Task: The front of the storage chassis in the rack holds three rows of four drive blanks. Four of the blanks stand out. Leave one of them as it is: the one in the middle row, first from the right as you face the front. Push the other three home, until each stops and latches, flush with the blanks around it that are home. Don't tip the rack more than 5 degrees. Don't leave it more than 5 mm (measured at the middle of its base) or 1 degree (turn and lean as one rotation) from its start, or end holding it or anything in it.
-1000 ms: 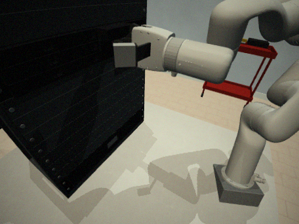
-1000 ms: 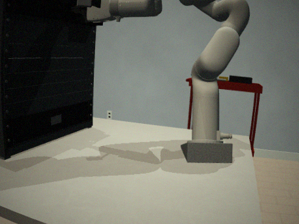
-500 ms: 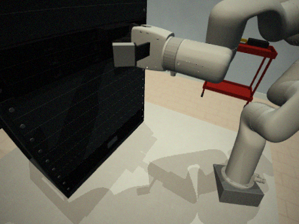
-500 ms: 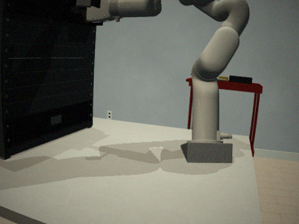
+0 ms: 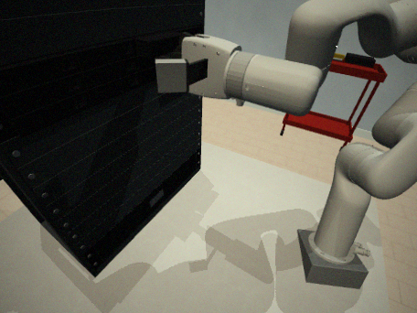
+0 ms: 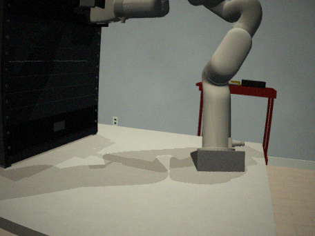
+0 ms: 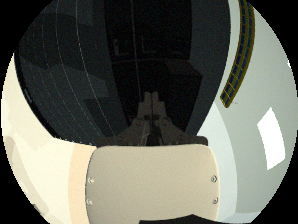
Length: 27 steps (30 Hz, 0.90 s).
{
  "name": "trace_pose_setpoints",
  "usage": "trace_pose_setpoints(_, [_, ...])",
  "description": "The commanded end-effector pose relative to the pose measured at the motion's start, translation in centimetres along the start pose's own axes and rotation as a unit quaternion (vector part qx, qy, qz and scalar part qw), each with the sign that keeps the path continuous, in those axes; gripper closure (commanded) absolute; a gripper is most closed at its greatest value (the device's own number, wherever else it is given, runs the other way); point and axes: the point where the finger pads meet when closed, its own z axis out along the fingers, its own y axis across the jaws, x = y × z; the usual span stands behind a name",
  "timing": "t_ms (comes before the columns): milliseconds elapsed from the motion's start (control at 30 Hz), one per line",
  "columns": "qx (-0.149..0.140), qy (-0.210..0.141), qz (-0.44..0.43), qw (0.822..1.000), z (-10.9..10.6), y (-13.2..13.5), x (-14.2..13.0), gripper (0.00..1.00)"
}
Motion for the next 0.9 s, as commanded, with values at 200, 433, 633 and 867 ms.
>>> trace_pose_setpoints(200, [-0.001,0.0,0.001,1.0,0.3,0.2,0.0,1.0])
trace_pose_setpoints(433, [-0.001,0.0,0.001,1.0,0.3,0.2,0.0,1.0])
trace_pose_setpoints(633, [-0.001,0.0,0.001,1.0,0.2,0.2,0.0,1.0])
trace_pose_setpoints(867, [-0.001,0.0,0.001,1.0,-1.9,0.2,0.1,1.0])
